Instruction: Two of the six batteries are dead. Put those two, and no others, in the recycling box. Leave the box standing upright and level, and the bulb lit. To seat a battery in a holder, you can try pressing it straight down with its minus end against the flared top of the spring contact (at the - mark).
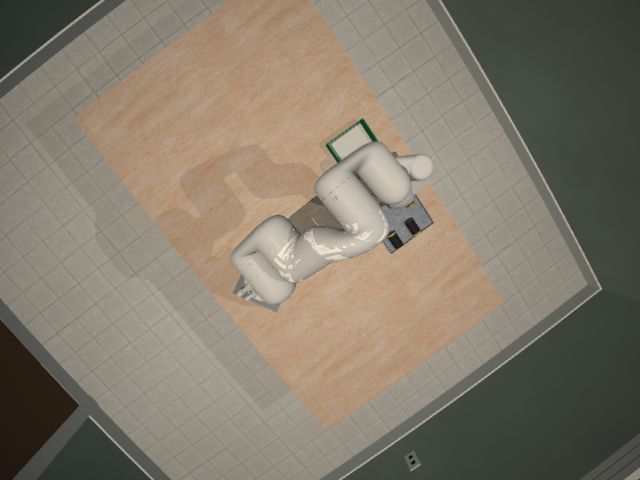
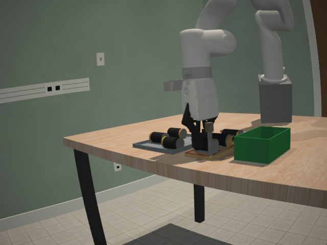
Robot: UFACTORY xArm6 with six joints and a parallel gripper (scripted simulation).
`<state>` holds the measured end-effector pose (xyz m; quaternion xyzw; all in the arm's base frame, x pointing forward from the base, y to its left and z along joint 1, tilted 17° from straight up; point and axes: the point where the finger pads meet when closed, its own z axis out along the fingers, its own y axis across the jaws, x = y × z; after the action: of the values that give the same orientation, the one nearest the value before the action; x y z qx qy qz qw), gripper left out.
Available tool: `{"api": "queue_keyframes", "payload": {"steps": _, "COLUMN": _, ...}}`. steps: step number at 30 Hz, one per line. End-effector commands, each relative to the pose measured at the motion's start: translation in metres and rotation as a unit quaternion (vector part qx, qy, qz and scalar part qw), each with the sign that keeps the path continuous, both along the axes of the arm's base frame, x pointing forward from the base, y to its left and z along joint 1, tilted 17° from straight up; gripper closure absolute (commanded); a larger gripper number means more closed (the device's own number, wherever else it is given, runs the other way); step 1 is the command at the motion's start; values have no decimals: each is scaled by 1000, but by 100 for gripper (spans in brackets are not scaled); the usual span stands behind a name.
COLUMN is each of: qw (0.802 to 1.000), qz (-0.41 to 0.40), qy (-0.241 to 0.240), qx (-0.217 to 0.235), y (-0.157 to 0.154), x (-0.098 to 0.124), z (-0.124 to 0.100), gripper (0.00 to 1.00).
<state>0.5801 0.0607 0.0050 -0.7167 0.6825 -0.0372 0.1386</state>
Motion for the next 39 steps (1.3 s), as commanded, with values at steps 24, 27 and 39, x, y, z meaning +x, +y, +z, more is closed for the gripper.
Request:
{"api": "queue_keyframes", "payload": {"steps": 24, "qw": 1000, "qz": 0, "qy": -2, "qx": 0, "y": 0, "x": 2, "z": 2, "gripper": 49}}
{"api": "queue_keyframes", "payload": {"steps": 27, "qw": 1000, "qz": 0, "qy": -2, "qx": 0, "y": 0, "x": 2, "z": 2, "gripper": 49}}
{"api": "queue_keyframes", "payload": {"steps": 39, "qw": 1000, "qz": 0, "qy": -2, "qx": 0, "y": -3, "x": -3, "z": 18, "gripper": 49}}
